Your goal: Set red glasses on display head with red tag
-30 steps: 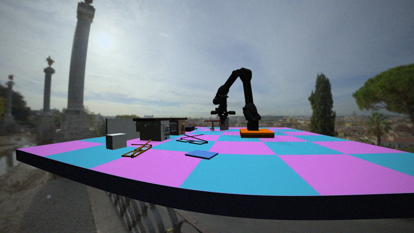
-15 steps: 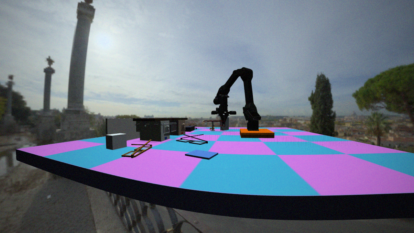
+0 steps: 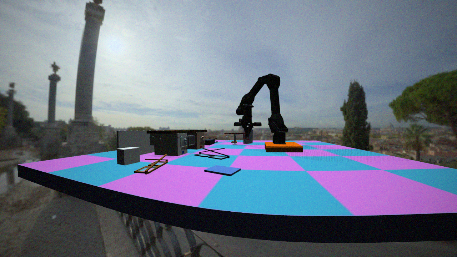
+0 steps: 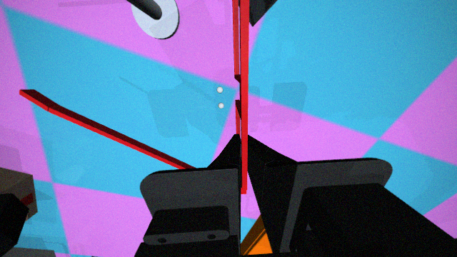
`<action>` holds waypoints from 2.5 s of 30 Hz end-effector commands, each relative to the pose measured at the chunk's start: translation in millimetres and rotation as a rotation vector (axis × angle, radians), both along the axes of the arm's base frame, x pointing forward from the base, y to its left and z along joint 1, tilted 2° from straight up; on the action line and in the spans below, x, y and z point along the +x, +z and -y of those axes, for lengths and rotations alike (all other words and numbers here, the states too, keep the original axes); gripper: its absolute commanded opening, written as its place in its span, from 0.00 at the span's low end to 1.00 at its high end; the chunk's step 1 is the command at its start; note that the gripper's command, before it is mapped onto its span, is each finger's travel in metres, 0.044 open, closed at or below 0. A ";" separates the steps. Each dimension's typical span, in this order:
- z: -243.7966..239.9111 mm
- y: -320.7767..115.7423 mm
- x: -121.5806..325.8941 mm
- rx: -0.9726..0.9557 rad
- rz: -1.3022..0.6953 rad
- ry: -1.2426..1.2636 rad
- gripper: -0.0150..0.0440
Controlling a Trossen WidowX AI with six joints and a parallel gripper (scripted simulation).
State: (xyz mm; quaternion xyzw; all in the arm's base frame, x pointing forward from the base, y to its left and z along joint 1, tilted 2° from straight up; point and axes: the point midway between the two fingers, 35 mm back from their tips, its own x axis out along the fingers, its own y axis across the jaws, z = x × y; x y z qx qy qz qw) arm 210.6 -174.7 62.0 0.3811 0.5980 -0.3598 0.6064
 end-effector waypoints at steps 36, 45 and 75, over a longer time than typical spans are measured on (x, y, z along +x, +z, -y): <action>8.2 15.1 2.2 -0.001 -0.005 -0.005 0.25; 10.6 58.2 1.5 -0.001 -0.005 -0.005 0.25; 70.3 60.8 56.0 -0.007 0.000 -0.005 0.25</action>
